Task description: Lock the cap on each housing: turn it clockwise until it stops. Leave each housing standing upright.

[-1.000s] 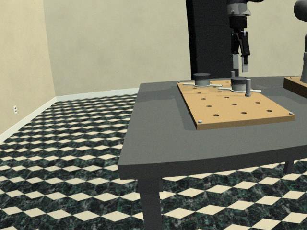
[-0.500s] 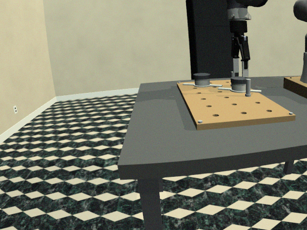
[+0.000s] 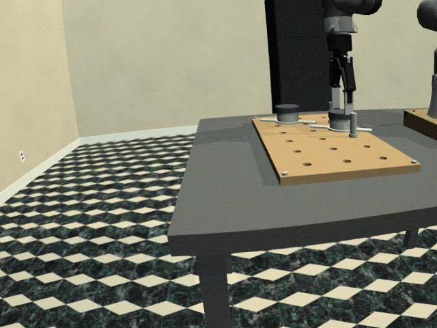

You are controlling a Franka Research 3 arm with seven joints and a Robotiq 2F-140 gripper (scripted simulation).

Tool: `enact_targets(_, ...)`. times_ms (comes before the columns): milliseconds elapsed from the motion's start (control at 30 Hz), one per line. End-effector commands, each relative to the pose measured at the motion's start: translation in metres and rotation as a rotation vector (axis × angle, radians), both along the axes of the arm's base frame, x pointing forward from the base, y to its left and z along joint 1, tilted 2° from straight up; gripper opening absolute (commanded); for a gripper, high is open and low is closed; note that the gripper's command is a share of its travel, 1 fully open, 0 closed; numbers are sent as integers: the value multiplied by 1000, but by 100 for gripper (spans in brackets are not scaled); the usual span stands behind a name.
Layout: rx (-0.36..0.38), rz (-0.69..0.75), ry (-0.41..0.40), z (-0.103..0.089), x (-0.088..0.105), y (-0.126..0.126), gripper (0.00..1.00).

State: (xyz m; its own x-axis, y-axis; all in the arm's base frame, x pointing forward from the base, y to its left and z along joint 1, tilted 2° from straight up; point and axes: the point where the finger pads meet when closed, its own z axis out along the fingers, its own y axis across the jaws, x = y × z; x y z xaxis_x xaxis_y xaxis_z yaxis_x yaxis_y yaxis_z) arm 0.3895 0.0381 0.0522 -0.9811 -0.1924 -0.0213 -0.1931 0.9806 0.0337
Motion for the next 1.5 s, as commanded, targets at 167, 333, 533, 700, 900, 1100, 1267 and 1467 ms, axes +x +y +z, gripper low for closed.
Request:
enact_targets(167,-1,5,-9,-5,2,-2,78)
enact_targets(333,-1,5,-9,-7,2,-1,78)
enact_targets(533,-1,5,-9,-8,2,-1,78)
enact_targets(700,-1,5,-9,-8,2,-1,78)
enact_targets(900,-1,5,-9,-8,2,-1,78)
enact_targets(1100,-1,5,-9,-8,2,-1,78)
enact_targets(1267,-1,5,-9,-8,2,-1,78)
enact_targets(1467,-1,5,-9,-8,2,-1,78)
